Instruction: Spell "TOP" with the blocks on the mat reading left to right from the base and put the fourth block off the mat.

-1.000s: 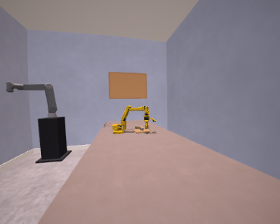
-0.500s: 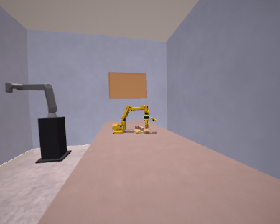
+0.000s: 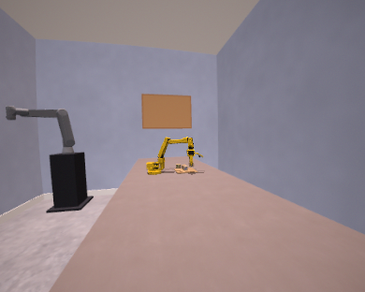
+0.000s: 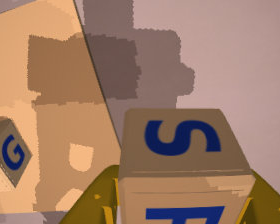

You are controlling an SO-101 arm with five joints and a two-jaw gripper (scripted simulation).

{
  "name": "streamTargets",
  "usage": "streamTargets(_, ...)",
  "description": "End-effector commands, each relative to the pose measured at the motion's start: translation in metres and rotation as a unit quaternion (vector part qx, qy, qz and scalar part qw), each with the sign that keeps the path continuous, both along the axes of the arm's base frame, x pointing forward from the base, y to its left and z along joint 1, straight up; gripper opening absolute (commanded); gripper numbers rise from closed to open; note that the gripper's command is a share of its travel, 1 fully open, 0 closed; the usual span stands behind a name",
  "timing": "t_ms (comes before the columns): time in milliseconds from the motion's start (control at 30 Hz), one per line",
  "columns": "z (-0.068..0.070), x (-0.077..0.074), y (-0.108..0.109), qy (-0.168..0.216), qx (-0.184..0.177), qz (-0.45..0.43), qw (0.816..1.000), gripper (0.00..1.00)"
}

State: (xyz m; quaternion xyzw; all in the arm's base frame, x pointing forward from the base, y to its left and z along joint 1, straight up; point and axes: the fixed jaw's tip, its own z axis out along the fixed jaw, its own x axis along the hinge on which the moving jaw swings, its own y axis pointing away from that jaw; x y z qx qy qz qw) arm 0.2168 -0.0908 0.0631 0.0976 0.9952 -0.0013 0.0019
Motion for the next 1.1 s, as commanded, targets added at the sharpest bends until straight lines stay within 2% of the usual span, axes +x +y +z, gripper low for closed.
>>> streamTargets(0,0.022,0.006,0.0,-0.053,-0.027,0.057,0.997,0.0)
streamTargets(133,0.022,0.004,0.004,-0.05,-0.029,0.128,0.99,0.0)
streamTargets(267,0.022,0.001,0.008,-0.047,-0.033,0.21,0.976,0.0)
streamTargets(333,0.022,0.001,0.008,-0.047,-0.033,0.21,0.976,0.0)
streamTargets(433,0.021,-0.002,0.012,-0.044,-0.035,0.276,0.96,0.0)
streamTargets(633,0.02,-0.008,0.018,-0.038,-0.039,0.408,0.911,0.0)
streamTargets(833,0.018,-0.013,0.023,-0.032,-0.042,0.53,0.846,0.0)
streamTargets(900,0.018,-0.013,0.023,-0.032,-0.042,0.53,0.846,0.0)
streamTargets(1067,0.017,-0.017,0.027,-0.028,-0.044,0.614,0.788,0.0)
